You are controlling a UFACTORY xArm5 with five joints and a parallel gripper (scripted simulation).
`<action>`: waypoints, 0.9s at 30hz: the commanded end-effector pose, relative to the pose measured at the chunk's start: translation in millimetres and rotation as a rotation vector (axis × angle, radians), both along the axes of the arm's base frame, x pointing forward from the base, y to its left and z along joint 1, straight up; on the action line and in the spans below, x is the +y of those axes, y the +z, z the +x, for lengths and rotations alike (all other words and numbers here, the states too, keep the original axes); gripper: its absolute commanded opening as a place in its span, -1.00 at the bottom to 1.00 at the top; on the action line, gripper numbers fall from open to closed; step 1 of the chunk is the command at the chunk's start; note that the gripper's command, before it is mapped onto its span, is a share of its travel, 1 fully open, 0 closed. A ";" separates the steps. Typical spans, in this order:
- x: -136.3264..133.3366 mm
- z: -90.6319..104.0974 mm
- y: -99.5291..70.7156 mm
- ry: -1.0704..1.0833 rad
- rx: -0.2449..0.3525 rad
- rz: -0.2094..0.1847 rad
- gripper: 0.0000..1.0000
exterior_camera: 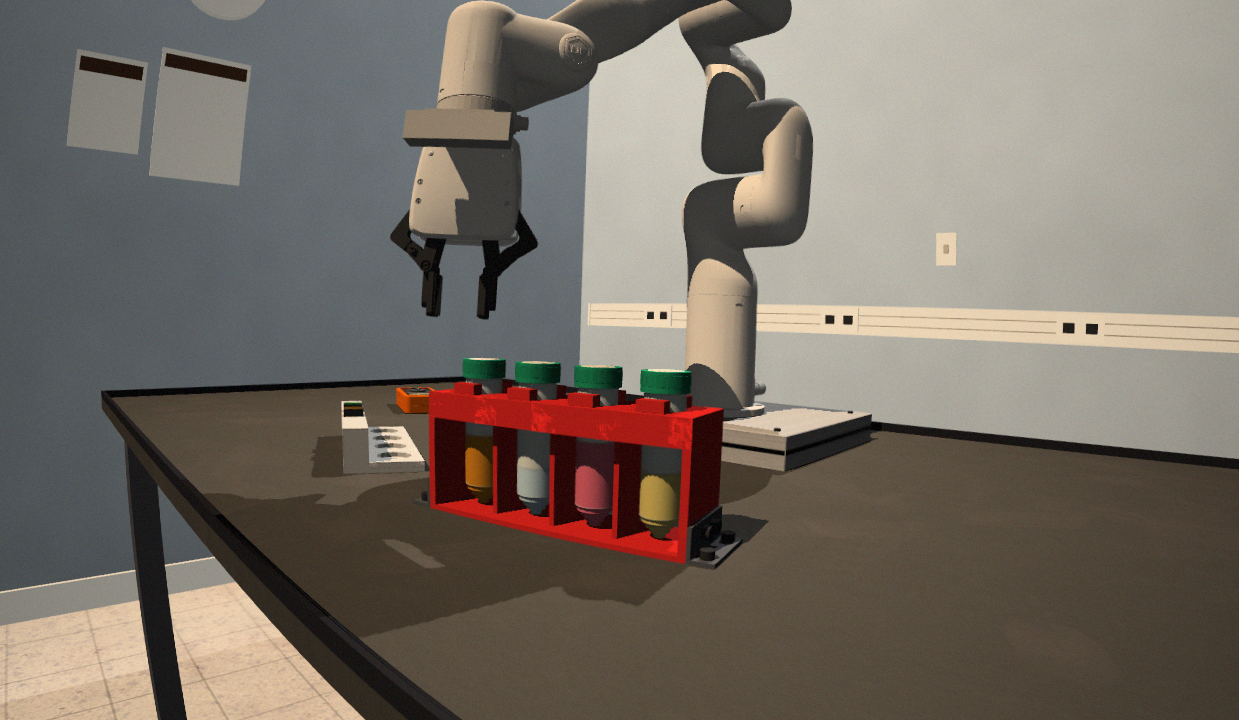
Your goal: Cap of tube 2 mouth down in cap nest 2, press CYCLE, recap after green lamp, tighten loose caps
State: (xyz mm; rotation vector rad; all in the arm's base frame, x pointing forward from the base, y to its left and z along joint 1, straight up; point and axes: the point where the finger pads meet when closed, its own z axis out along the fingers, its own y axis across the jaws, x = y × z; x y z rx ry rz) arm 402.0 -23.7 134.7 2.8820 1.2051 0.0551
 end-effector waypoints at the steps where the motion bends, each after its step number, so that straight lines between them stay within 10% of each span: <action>1: -0.1 1.3 1.5 0.077 -0.002 0.013 -0.08; 27: -0.1 1.3 1.5 0.443 0.011 0.001 -0.08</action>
